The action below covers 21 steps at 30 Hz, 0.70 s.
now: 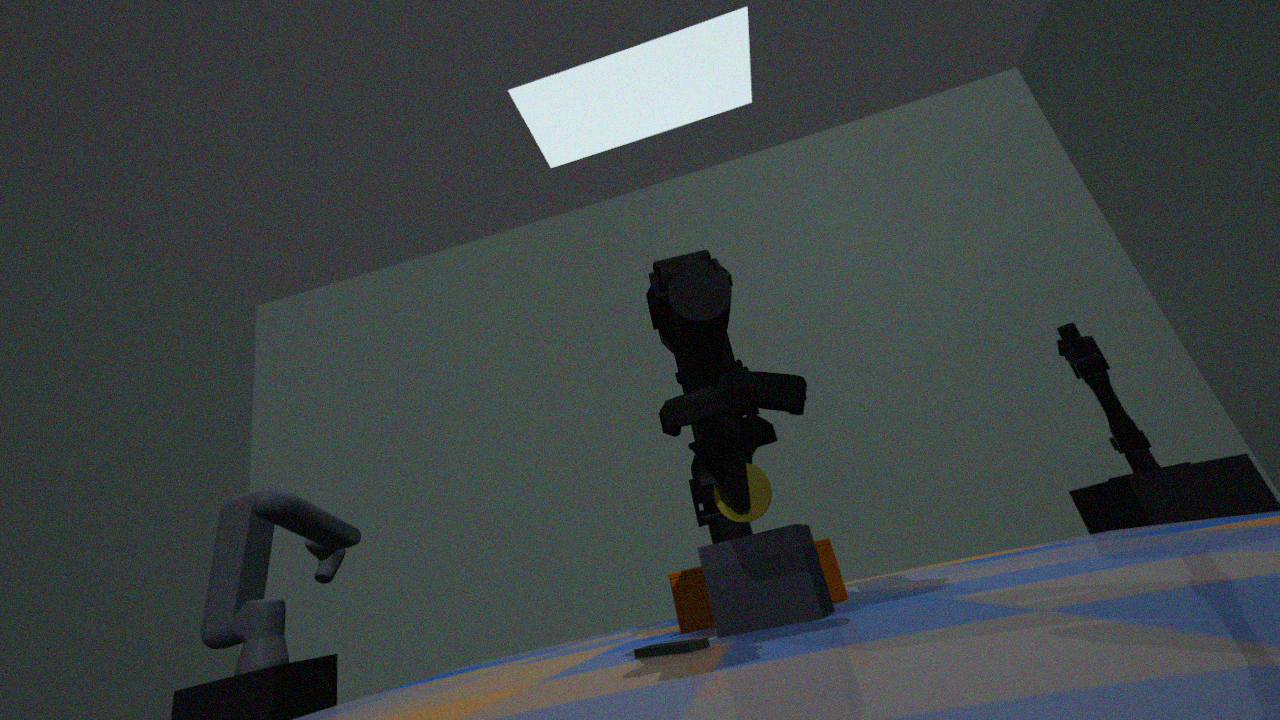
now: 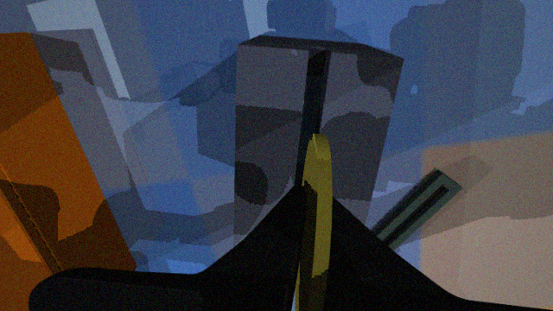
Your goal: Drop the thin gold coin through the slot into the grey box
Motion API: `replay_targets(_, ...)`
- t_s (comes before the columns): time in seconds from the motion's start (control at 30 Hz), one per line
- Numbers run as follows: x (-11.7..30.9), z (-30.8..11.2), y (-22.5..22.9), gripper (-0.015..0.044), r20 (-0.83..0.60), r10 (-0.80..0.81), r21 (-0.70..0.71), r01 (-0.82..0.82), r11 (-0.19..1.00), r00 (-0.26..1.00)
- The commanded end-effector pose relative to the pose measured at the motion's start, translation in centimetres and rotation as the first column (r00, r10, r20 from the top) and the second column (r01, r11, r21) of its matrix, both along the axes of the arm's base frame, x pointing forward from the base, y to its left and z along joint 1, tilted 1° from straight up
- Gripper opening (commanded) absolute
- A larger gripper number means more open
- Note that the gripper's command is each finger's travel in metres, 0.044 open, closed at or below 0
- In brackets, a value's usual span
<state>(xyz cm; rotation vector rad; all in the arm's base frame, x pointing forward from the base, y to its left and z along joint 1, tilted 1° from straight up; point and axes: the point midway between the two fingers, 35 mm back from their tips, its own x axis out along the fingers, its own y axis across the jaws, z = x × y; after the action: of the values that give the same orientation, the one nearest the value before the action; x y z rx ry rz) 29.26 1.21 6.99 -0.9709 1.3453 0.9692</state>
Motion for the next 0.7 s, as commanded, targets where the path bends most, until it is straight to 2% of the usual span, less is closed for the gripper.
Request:
replay_targets(0.0, -0.01, -0.25, 0.01, 0.0000, 0.000, -0.005, 0.000, 0.005, 1.000, 1.000)
replay_targets(0.5, -0.01, -1.22, -0.01, 0.0000, 0.000, -0.003, 0.000, 0.003, 1.000, 1.000)
replay_targets(0.67, 0.01, -1.06, 0.00, 0.0131, 0.000, -0.001, 0.000, 0.001, 1.000, 1.000)
